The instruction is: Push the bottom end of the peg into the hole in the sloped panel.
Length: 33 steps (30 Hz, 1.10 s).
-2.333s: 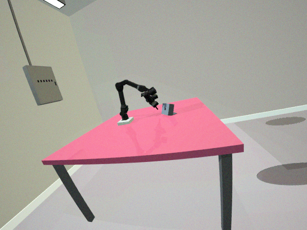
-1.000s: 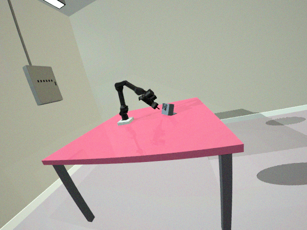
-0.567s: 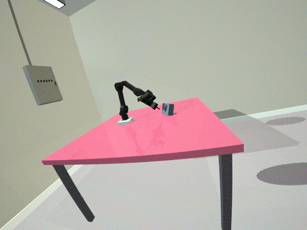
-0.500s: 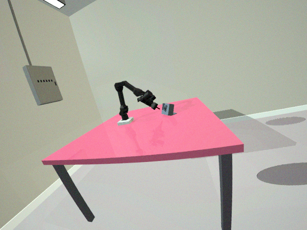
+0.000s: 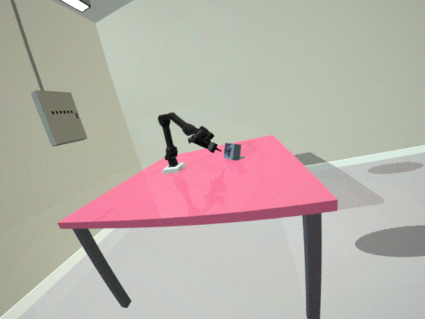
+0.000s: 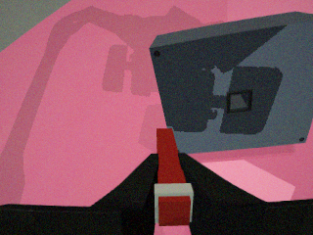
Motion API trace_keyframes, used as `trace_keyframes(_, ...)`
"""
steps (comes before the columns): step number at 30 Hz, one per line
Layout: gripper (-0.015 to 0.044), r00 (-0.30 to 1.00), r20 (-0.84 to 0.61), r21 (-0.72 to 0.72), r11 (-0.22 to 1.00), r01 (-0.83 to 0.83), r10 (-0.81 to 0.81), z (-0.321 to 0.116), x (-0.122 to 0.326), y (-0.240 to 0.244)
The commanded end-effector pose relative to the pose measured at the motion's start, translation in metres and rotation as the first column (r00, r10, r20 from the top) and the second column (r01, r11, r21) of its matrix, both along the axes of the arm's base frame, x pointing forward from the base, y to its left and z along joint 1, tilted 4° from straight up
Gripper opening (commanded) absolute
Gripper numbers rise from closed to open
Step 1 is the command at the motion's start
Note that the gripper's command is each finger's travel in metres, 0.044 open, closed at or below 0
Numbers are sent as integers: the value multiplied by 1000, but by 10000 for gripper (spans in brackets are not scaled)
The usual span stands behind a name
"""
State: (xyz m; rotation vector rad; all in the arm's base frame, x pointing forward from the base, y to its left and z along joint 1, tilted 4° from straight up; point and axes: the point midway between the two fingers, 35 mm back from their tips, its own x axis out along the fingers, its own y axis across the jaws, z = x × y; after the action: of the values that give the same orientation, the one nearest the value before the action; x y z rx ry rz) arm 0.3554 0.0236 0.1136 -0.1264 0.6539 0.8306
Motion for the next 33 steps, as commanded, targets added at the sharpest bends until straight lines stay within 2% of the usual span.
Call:
trace_keyframes(1, 0, 1000, 18, 9, 1000, -1, 1, -1, -1, -4)
trace_keyframes(33, 0, 980, 199, 40, 999, 22, -29, 5, -3, -47)
